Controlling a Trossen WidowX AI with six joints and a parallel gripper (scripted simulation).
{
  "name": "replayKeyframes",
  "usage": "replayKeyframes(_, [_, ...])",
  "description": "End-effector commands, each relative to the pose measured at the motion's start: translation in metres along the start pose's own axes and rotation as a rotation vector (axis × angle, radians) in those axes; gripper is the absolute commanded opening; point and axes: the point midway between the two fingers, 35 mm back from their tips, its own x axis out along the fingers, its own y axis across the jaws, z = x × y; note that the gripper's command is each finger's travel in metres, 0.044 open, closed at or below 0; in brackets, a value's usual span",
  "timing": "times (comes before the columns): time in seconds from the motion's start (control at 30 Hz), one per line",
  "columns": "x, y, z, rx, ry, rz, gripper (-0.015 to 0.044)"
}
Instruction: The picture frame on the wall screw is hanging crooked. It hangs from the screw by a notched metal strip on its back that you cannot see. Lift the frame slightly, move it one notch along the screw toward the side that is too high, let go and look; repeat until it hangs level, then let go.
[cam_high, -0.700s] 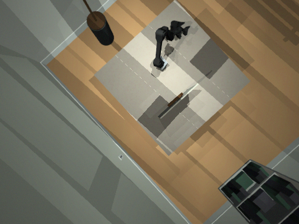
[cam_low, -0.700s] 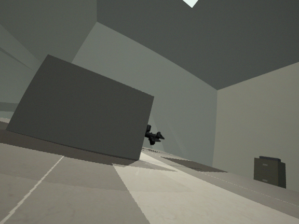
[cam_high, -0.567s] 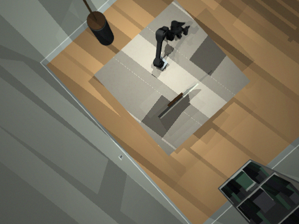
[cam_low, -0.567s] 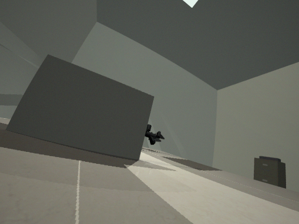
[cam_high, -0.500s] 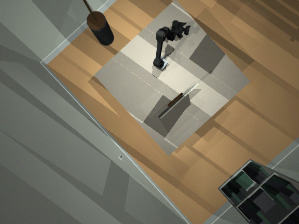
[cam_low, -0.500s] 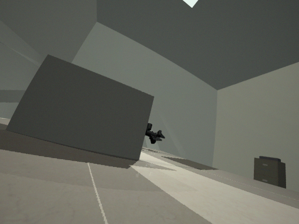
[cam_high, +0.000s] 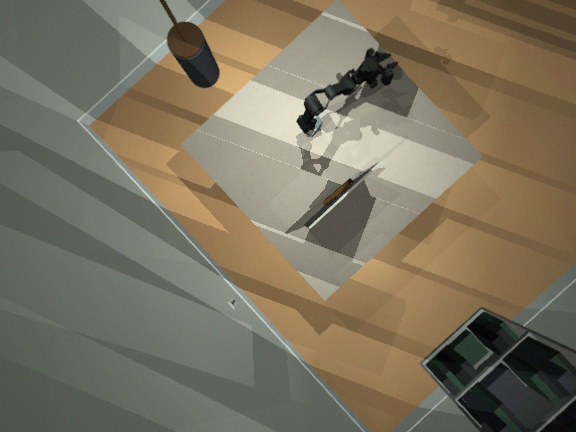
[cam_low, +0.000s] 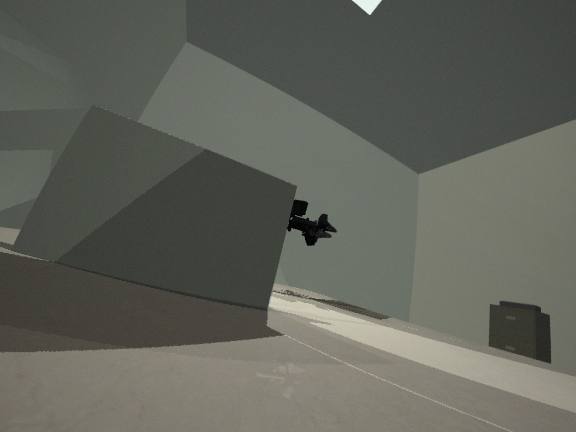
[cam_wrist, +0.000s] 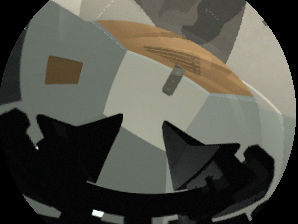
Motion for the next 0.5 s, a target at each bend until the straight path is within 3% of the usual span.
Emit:
replayKeyframes(0.0, [-0.022, 0.068, 0.002, 0.012, 0.008, 0.049, 0.0260])
replayKeyframes(0.23, [-0.081, 0.179, 0.019, 0.019, 0.029, 0.171, 0.0260])
replayKeyframes(0.47, [-0.167, 0.265, 0.053, -0.006, 0.031, 0.324, 0.0260])
